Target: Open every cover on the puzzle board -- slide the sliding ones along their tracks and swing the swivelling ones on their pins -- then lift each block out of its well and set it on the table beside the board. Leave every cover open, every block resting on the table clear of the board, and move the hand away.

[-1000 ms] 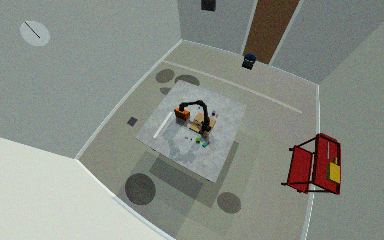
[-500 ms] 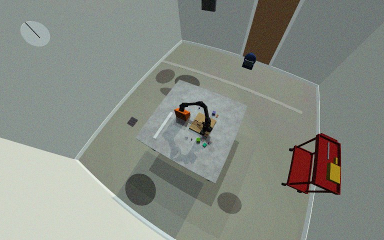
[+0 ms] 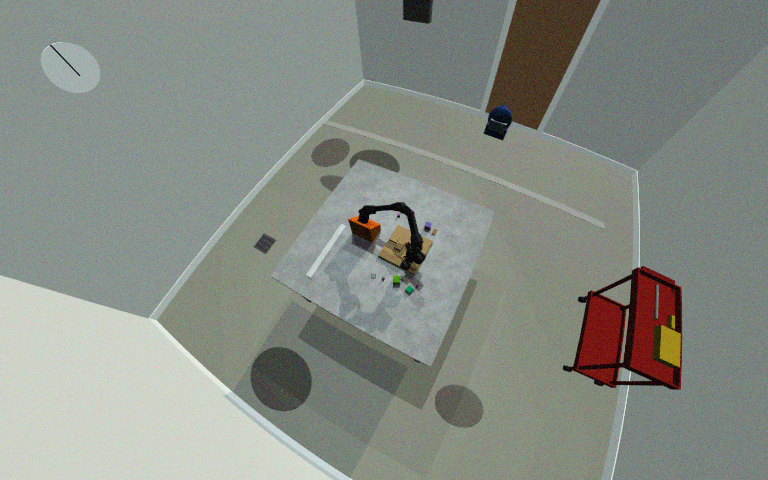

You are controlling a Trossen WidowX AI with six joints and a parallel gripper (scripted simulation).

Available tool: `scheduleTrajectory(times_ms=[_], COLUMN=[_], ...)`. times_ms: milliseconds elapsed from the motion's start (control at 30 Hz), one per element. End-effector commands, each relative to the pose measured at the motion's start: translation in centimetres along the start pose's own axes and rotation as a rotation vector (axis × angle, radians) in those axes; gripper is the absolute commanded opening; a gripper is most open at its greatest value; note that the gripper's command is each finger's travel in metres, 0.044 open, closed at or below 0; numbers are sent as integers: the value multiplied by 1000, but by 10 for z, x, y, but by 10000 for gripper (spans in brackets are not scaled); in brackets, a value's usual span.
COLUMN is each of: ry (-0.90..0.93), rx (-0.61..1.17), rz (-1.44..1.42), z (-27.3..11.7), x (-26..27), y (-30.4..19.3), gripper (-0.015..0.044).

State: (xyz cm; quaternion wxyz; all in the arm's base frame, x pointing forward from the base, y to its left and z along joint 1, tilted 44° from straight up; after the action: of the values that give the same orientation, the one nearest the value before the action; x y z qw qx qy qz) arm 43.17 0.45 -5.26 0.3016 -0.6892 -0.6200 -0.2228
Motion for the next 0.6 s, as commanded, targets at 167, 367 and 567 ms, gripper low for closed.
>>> scheduleTrajectory(times_ms=[167,367,567], ry=[-1,-1,-1], rx=[-1,-1,-1], rz=[-5,-5,-5], z=[-11,-19,-27], x=[1,1,2], y=[2,3,4], gripper=[0,0,0])
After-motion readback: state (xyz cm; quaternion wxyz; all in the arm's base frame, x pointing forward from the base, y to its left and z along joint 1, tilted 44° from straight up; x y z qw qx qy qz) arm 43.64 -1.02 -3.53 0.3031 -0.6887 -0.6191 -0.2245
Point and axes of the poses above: the point midway between the two fingers, 35 mm back from their tips, its own z axis out along the fingers, its own x axis across the jaws, y = z × x, the point moved 6 cm from there along -z, back along the fingers, and after that the axes turned 12 degrees about z, right-handed, at the moved point
